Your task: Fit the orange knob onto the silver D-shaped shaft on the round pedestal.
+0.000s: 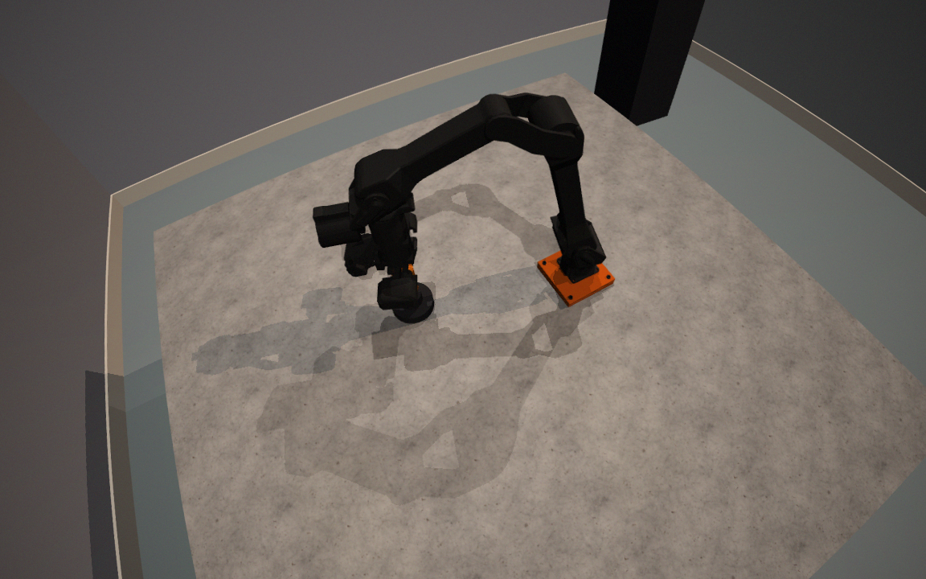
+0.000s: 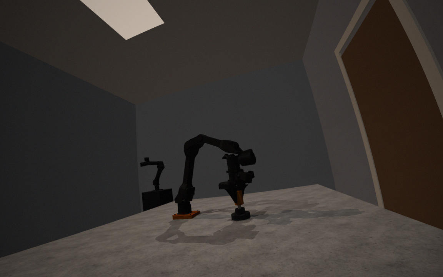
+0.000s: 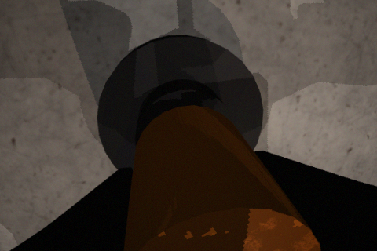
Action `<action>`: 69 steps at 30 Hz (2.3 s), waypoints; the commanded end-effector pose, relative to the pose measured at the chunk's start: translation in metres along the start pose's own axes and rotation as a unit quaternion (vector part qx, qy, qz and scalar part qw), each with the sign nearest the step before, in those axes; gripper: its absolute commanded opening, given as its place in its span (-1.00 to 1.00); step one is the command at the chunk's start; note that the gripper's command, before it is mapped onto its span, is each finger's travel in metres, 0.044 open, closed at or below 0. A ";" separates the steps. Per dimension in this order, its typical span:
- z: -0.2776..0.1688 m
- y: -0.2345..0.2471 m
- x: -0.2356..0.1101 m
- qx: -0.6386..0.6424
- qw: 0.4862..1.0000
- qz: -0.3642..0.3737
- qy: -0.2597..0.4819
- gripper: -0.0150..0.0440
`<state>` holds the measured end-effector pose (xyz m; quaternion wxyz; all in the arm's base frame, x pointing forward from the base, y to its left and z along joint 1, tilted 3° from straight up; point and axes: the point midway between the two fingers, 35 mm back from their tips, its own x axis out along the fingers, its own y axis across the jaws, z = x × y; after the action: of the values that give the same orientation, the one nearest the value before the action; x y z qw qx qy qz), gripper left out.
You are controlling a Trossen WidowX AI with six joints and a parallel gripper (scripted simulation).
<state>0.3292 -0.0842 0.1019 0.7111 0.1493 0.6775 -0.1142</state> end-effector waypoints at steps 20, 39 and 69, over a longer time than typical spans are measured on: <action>0.001 0.000 -0.004 0.016 1.000 -0.001 -0.002 -0.49; 0.000 -0.001 0.000 0.107 0.994 0.000 -0.002 -0.49; 0.000 0.000 0.000 0.210 0.978 0.000 -0.002 -0.49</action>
<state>0.3299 -0.0841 0.1034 0.6662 0.2926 0.6384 -0.2510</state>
